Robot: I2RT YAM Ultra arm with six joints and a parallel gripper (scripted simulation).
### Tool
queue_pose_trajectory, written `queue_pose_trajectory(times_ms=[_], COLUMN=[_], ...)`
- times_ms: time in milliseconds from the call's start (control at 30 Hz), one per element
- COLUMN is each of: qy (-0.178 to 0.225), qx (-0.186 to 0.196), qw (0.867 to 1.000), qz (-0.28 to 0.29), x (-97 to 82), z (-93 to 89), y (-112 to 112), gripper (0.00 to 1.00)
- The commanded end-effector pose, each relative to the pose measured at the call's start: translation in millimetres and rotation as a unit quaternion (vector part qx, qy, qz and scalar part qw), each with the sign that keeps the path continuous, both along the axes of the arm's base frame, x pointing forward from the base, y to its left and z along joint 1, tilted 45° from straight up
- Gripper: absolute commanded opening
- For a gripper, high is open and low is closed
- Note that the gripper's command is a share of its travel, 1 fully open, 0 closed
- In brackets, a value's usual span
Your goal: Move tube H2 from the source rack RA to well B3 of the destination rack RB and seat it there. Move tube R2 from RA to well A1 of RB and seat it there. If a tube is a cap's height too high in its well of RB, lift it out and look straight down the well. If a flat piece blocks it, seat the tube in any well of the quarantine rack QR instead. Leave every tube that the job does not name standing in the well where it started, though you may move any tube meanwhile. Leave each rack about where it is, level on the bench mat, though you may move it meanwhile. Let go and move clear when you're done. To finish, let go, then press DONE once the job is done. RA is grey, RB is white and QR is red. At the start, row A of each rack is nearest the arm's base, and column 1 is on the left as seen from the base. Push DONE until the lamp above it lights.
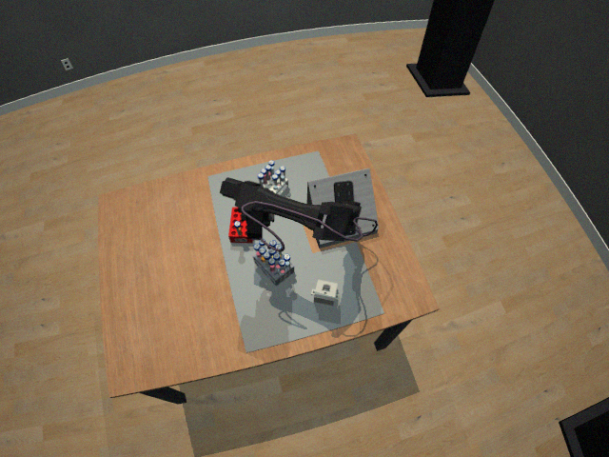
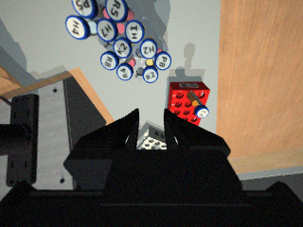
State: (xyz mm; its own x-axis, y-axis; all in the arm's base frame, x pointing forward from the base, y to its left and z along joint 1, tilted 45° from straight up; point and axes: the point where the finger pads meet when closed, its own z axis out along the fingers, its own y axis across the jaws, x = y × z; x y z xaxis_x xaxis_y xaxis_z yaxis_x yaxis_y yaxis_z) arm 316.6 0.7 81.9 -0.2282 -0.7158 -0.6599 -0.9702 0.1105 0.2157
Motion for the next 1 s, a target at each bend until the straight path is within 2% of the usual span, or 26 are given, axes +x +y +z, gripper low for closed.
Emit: queue_pose_trajectory(times_ms=[0,100,167,200,233,300,433,467,700,967], qy=[-0.003,-0.003,-0.003,0.003,0.028,0.035,0.021,0.008,0.017,0.018], qx=[0.007,0.007,0.007,0.009,0.017,0.019,0.016,0.012,0.013,0.013], qw=[1.0,1.0,1.0,1.0,0.999,0.999,0.999,1.0,0.999,1.0], qz=[-0.018,-0.018,-0.028,-0.028,-0.028,-0.028,-0.025,-0.024,-0.028,-0.018], x=[5.8,7.5,7.7,6.1,-0.5,-3.8,0.8,1.0,0.2,0.1], z=[23.8,31.9,31.6,28.3,16.1,12.3,15.6,21.7,6.5,-4.9], y=[11,19,12,12,14,14,11,10,11,26], gripper=[0.3,0.3,0.3,0.3,0.3,0.3,0.3,0.3,0.3,0.3])
